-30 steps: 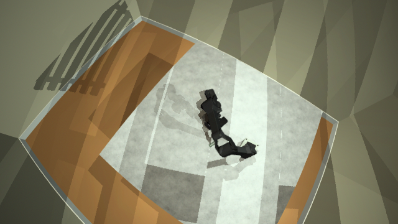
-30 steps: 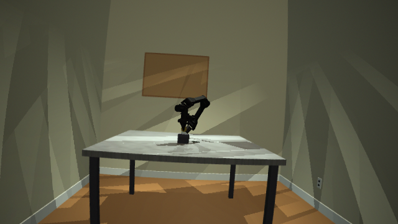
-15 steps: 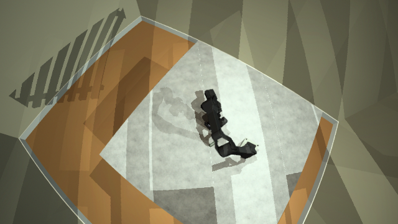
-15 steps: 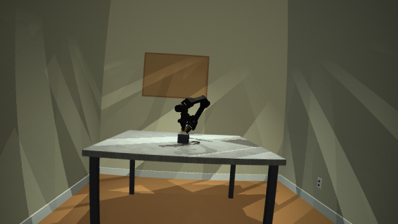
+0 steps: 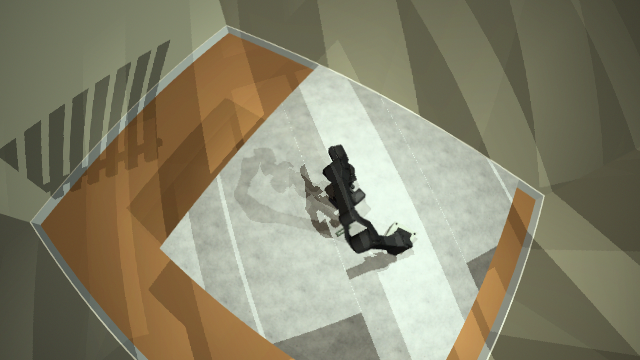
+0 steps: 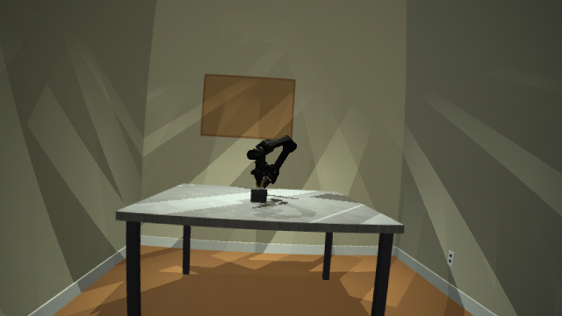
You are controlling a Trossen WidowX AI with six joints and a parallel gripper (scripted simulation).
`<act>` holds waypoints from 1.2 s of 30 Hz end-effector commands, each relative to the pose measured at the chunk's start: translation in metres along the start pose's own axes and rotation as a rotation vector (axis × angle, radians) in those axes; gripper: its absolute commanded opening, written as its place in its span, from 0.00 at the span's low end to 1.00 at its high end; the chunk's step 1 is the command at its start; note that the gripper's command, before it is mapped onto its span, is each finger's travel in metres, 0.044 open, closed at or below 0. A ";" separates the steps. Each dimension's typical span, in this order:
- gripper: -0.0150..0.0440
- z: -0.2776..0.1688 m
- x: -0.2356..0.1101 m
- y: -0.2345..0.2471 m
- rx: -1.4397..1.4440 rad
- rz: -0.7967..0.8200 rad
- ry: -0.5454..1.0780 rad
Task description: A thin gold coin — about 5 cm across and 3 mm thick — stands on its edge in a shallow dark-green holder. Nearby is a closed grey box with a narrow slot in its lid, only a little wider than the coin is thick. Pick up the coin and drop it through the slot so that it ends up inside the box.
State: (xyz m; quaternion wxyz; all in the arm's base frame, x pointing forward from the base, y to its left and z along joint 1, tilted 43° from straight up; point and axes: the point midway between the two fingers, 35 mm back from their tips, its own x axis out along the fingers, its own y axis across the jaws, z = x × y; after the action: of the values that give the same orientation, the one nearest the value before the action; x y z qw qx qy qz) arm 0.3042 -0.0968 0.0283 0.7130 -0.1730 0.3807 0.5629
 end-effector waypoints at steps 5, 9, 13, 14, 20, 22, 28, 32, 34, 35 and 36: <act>0.25 0.001 0.005 0.000 0.004 -0.001 -0.005; 0.25 0.001 0.008 0.000 0.004 -0.001 -0.005; 0.43 0.000 0.006 0.000 0.000 0.000 0.000; 0.48 0.000 0.006 0.000 0.000 0.000 0.000; 0.53 0.000 0.006 0.000 0.000 0.000 0.000; 0.53 0.000 0.006 0.000 0.000 0.000 0.000; 0.70 0.000 -0.006 0.000 0.000 0.000 0.001; 0.88 0.000 -0.015 0.000 0.001 0.000 0.001; 0.97 0.001 -0.034 0.001 0.002 0.001 -0.001; 1.00 0.001 -0.046 0.002 0.003 0.002 -0.003; 1.00 0.001 -0.053 0.003 0.003 0.003 -0.004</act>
State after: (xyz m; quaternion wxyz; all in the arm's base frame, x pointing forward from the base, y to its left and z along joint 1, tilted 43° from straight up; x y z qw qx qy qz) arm 0.3005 -0.1142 0.0520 0.7108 -0.1659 0.3808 0.5676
